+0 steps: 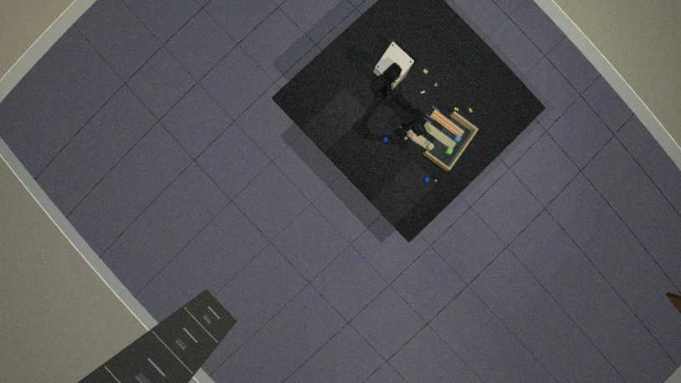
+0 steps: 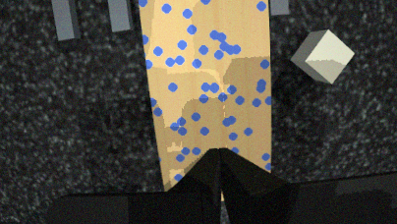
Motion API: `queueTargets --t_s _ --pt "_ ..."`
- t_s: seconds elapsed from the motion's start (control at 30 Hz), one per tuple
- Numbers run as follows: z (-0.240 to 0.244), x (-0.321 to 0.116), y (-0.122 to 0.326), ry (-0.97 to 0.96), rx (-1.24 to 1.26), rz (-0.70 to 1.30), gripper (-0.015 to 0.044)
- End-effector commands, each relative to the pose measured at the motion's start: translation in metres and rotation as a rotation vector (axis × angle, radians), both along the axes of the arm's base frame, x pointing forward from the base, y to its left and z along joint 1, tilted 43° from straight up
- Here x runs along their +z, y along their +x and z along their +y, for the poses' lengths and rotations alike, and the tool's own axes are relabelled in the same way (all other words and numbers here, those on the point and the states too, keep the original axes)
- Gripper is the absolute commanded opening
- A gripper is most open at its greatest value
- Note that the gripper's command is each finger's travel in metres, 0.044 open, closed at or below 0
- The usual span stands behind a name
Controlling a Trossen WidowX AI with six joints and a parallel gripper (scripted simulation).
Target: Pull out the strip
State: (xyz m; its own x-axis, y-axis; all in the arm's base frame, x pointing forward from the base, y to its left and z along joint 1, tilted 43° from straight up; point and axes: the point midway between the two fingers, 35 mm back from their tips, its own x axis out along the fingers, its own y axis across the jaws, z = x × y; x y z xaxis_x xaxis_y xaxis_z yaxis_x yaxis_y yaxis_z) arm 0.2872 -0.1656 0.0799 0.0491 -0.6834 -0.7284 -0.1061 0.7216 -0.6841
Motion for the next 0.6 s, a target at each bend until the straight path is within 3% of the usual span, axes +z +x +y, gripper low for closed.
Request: queueTargets --t_s 0.0,0.57 --pt "-0.004 -0.005 -0.013 0.002 -0.012 0.023 0.0" --pt "-0.007 -0.003 -0.038 0.002 -0.012 0.025 0.0"
